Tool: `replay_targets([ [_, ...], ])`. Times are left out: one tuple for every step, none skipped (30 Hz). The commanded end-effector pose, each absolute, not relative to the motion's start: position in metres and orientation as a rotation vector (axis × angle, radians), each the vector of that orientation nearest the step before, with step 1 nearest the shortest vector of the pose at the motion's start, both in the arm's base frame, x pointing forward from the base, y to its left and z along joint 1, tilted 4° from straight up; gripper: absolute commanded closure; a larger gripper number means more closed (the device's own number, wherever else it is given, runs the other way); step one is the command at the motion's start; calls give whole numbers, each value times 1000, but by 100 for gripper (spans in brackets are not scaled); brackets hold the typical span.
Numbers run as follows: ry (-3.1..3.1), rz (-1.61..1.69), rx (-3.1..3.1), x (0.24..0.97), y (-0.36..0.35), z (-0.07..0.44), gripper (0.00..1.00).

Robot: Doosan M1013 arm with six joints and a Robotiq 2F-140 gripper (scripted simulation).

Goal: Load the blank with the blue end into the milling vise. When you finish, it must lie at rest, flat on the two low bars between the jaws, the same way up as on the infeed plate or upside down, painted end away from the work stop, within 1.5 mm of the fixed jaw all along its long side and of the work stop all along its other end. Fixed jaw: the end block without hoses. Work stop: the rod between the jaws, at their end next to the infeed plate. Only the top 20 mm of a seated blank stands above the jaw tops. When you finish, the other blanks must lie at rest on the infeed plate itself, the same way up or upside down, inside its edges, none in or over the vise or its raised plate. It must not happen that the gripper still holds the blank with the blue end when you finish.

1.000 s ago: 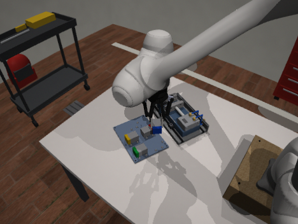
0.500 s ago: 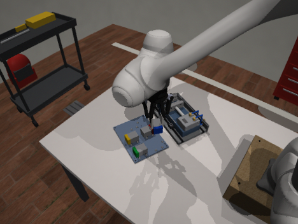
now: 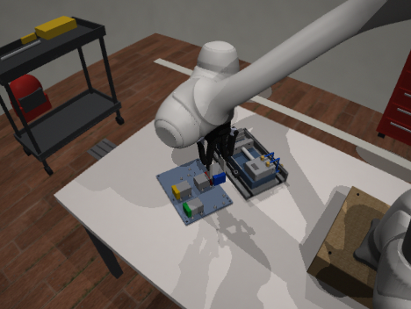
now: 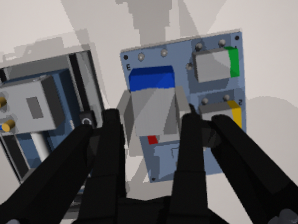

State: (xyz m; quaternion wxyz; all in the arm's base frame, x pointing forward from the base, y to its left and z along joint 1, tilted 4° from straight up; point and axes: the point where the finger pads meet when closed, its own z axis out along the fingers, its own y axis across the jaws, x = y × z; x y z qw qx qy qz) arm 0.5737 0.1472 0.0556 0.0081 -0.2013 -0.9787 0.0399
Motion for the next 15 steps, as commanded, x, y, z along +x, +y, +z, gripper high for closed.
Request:
replay_targets([
  [-3073,122,-543,574,147,56,100],
  [-3076,122,-520,574,147,56,100],
  [-3080,122,-496,574,147,56,100],
  [-3083,121,-472,574,147,56,100],
  [-3086,121,-449,574,147,56,100],
  [-3088,120,-425,574,147,56,100],
  [-3091,120,-401,574,147,56,100],
  [-3093,119,-377,574,147,56,100],
  [-3095,119,-353,574,147,56,100],
  [-3097,118,-330,574,147,56,100],
  [-3097,118,-330,574,147,56,100],
  [-3097,118,-330,574,147,56,100],
  [-3097,121,-340,574,147,56,100],
  [-3099,121,-316,574,147,56,100],
  [-3101,120,-293,574,147,56,100],
])
